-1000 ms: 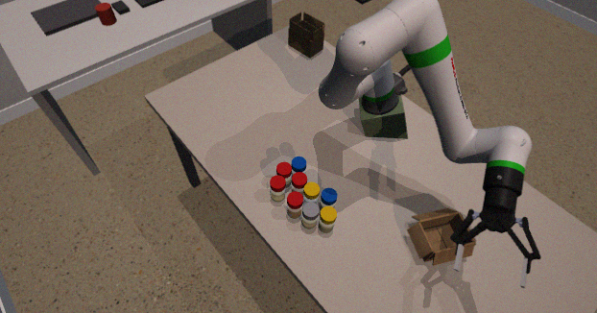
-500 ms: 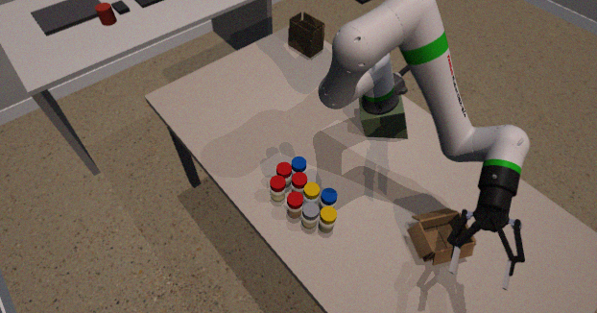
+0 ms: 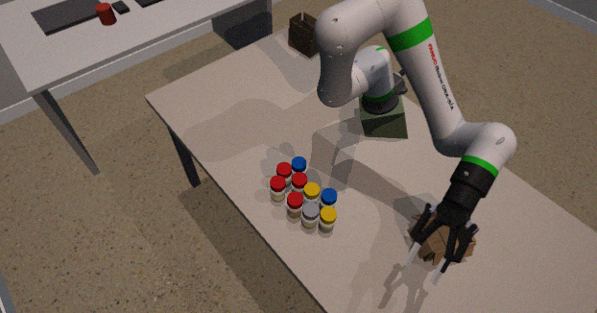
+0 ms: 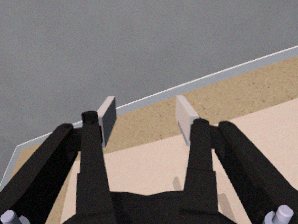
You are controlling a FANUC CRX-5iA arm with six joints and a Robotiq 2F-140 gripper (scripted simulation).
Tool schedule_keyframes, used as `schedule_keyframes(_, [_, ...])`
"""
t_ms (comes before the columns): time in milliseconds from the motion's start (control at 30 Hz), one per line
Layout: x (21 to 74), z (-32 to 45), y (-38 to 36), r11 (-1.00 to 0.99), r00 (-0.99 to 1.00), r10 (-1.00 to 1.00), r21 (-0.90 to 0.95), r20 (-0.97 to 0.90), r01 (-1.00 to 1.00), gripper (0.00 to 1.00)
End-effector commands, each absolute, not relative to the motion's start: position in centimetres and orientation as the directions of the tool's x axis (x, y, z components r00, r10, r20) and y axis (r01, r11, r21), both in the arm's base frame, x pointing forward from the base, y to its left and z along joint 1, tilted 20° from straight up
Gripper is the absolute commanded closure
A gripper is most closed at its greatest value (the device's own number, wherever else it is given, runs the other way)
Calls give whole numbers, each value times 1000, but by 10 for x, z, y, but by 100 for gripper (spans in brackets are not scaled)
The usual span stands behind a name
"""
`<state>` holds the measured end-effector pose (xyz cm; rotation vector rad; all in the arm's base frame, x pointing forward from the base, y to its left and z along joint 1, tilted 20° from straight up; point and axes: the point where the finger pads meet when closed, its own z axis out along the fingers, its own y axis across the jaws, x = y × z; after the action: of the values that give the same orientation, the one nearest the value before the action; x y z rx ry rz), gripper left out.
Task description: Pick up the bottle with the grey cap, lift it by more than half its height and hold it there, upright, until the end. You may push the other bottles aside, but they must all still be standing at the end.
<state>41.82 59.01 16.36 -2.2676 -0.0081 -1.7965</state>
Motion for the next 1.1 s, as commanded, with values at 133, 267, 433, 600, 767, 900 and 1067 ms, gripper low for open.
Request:
schedule_keyframes(133, [462,191,507,-987,275,-156,-158,949,-17,49])
schedule_keyframes(267, [481,202,470,-986,291,-160,-139,943,-94,49])
schedule_keyframes(433, [481,202,470,-986,291,-160,-139,943,-94,49])
schedule_keyframes(600, [491,207,421,-977,337,-173,-117,925,-180,49])
schedule_keyframes(767, [503,212,358,-955,392,-194,-82,899,-284,49])
schedule_keyframes(900, [506,213,346,-950,403,-199,-75,893,-304,49])
schedule_keyframes(1067, [504,212,335,-945,418,-206,-70,885,-319,49])
